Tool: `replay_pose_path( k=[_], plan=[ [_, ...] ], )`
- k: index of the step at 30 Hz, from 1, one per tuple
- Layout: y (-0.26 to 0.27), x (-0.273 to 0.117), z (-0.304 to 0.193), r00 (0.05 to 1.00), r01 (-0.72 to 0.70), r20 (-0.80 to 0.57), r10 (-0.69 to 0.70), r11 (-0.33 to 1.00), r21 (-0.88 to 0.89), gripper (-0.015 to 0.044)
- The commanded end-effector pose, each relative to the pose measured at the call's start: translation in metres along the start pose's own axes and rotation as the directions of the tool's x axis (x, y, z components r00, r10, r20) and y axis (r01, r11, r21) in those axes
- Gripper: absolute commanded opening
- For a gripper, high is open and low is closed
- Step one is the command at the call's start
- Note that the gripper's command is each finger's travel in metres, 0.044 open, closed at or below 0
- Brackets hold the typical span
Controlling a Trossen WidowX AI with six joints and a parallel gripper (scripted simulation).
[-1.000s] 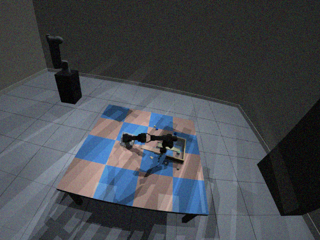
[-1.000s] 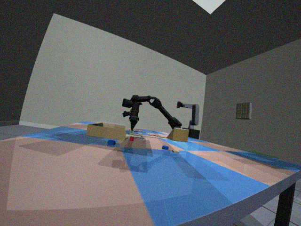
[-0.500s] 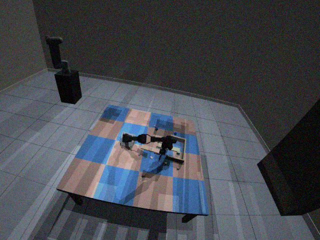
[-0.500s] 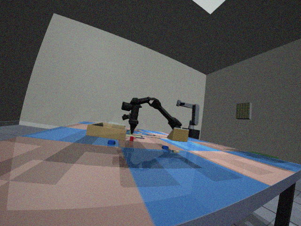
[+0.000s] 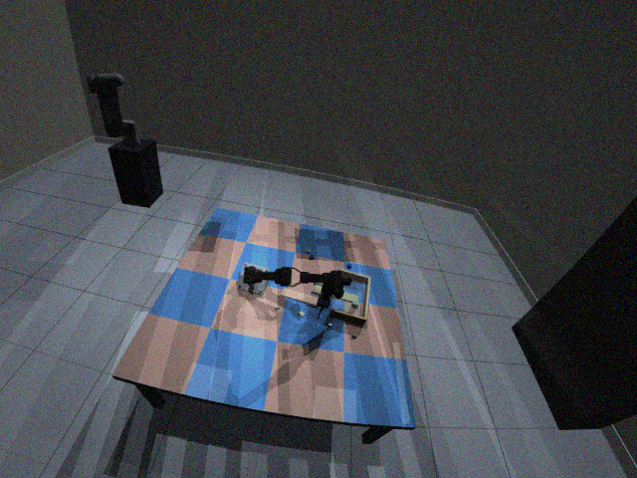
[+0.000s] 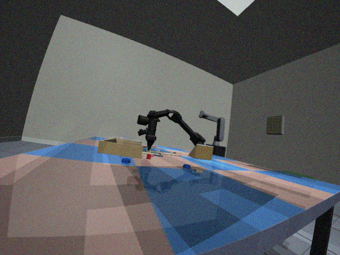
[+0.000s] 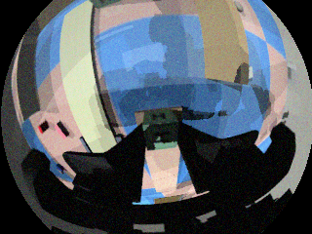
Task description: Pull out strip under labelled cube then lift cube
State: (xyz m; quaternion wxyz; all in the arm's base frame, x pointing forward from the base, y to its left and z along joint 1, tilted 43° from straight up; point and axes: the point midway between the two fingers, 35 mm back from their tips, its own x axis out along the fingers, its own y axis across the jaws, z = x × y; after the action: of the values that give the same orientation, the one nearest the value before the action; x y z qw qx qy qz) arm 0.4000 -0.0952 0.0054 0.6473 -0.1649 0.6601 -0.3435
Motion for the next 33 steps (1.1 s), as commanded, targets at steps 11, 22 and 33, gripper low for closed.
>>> replay_pose_path(
  k=[11,22,33],
  plan=[
    [0.000,-0.036,-0.048,1.000,0.001,0.000,-0.001,1.000,-0.006,0.0000],
    [-0.001,-0.043,-0.076,1.000,0.002,-0.001,-0.002,1.000,-0.009,0.0000],
    [-0.003,-0.043,-0.107,1.000,0.002,-0.003,-0.002,1.000,-0.010,0.0000]
  ],
)
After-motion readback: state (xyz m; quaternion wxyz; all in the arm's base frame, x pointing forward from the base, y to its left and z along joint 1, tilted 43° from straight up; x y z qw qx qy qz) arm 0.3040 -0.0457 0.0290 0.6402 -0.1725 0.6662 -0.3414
